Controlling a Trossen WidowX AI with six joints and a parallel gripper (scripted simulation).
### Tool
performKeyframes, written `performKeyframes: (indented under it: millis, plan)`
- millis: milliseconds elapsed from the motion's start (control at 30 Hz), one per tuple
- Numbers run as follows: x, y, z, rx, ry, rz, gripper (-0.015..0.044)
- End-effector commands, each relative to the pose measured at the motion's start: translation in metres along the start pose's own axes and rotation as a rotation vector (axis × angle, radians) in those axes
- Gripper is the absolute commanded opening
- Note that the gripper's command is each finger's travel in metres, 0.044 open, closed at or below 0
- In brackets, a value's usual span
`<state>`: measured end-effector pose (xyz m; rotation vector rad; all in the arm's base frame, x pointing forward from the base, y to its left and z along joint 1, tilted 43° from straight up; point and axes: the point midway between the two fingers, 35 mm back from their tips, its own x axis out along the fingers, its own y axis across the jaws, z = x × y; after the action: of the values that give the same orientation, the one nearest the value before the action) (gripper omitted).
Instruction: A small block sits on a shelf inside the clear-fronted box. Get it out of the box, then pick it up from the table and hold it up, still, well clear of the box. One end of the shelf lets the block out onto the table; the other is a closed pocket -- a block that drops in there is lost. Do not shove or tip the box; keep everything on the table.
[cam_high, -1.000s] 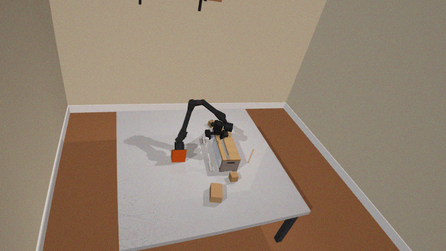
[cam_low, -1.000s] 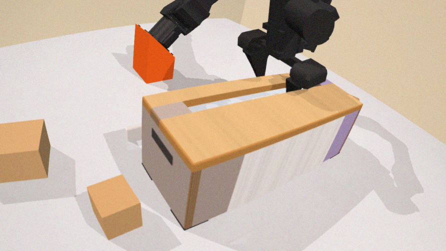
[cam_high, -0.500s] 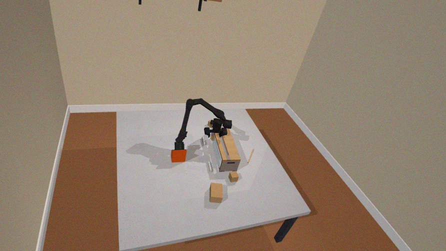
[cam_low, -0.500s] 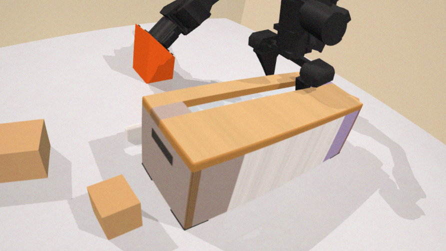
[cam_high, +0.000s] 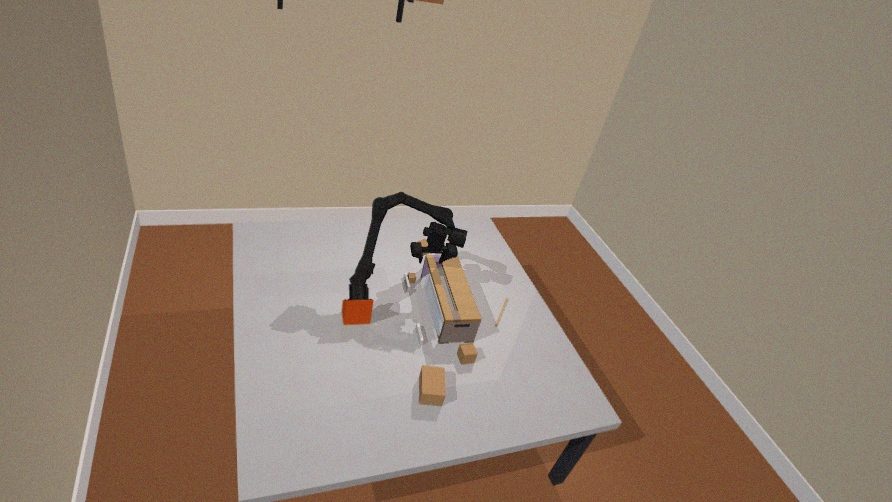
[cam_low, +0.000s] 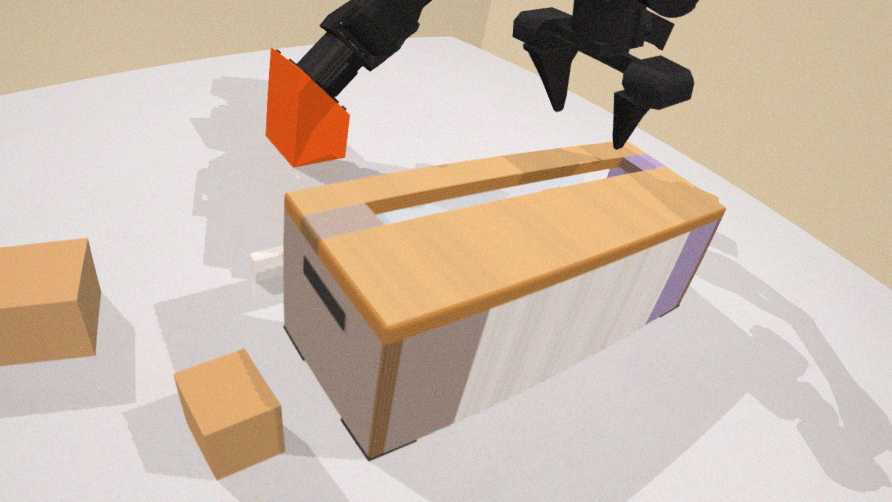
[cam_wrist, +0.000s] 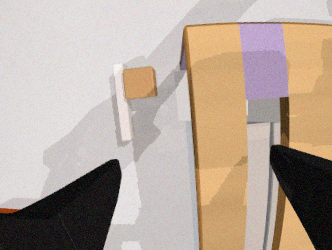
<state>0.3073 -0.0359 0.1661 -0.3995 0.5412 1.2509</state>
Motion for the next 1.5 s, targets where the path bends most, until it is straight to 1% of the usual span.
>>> performKeyframes:
  millis: [0,67,100,133,300,500,567,800,867,1000,1067,1467]
  plan:
    - [-0.001,0.000,0.000,0.006,0.004,-0.007,0.0374]
    - [-0.014,-0.001,0.005,0.003,0.038,-0.062,0.0321]
    - [-0.012,0.002,0.009,-0.095,0.061,-0.073,0.0295]
    - [-0.011,0.005,0.012,-0.194,0.084,-0.083,0.0285]
    - [-0.006,0.019,0.030,-0.682,0.207,-0.126,0.0285]
    - [-0.002,0.040,0.055,-1.410,0.424,-0.170,0.0285]
    - [-0.002,0.045,0.060,-1.562,0.478,-0.177,0.0285]
    - [0.000,0.045,0.061,-1.582,0.485,-0.177,0.0285]
    - [0.017,0.042,0.057,-1.582,0.486,-0.171,0.0285]
    - [0.071,0.042,0.047,-1.583,0.484,-0.175,0.0285]
    - [0.088,0.045,0.044,-1.583,0.481,-0.183,0.0285]
    - [0.102,0.044,0.042,-1.583,0.481,-0.183,0.0285]
